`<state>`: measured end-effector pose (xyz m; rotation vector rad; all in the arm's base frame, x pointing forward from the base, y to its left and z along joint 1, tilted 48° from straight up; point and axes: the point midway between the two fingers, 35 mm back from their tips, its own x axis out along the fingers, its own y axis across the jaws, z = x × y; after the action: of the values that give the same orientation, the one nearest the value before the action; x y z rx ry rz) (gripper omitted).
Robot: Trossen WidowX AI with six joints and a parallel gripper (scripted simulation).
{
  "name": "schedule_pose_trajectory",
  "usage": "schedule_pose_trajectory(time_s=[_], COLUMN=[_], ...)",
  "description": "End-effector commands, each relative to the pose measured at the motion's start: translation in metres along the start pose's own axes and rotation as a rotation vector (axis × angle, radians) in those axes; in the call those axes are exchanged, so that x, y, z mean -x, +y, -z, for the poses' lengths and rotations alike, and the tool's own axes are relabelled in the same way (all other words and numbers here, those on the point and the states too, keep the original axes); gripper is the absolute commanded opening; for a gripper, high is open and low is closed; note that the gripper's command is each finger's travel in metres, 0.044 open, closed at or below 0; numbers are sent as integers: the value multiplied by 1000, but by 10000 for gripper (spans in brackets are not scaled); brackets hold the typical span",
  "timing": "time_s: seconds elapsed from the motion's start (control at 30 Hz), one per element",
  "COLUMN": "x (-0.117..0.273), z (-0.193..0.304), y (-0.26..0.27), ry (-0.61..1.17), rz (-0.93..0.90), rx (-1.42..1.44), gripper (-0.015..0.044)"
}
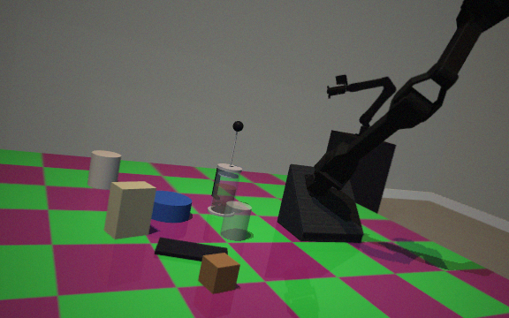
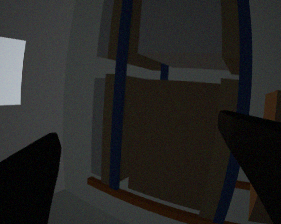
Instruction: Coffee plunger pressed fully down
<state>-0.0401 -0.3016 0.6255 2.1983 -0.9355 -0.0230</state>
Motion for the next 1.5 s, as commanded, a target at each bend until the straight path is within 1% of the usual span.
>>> schedule_pose_trajectory(time_s=[0.0,0.2,0.43,0.63,0.73,0.83,0.9,1.0,1.1,1.17,1.27,1.37,1.4,1.43,1.47], x=[-16,-44,-72,-85,-86,-82,-77,-65,-49,-36,-11,17,25,30,32], z=[-41,-107,-184,-239,-260,-276,-284,-293,-296,-296,-293,-286,-284,-282,-282], y=[-2,-25,-85,-162,-206,-252,-284,-331,-377,-408,-450,-488,-497,-502,-504], ry=[8,-35,-177,-388,-525,-682,-798,-988,-1196,-1340,-1551,-1742,-1785,-1810,-1818], rz=[-7,-3,-36,-136,-229,-360,-473,-691,-973,-1205,-1614,-2098,-2234,-2318,-2347], rx=[-435,-1100,-1858,-2454,-2728,-2974,-3118,-3300,-3425,-3466,-3446,-3302,-3241,-3199,-3184], gripper=[440,440,440,440,440,440,440,440,440,440,440,440,440,440,440])
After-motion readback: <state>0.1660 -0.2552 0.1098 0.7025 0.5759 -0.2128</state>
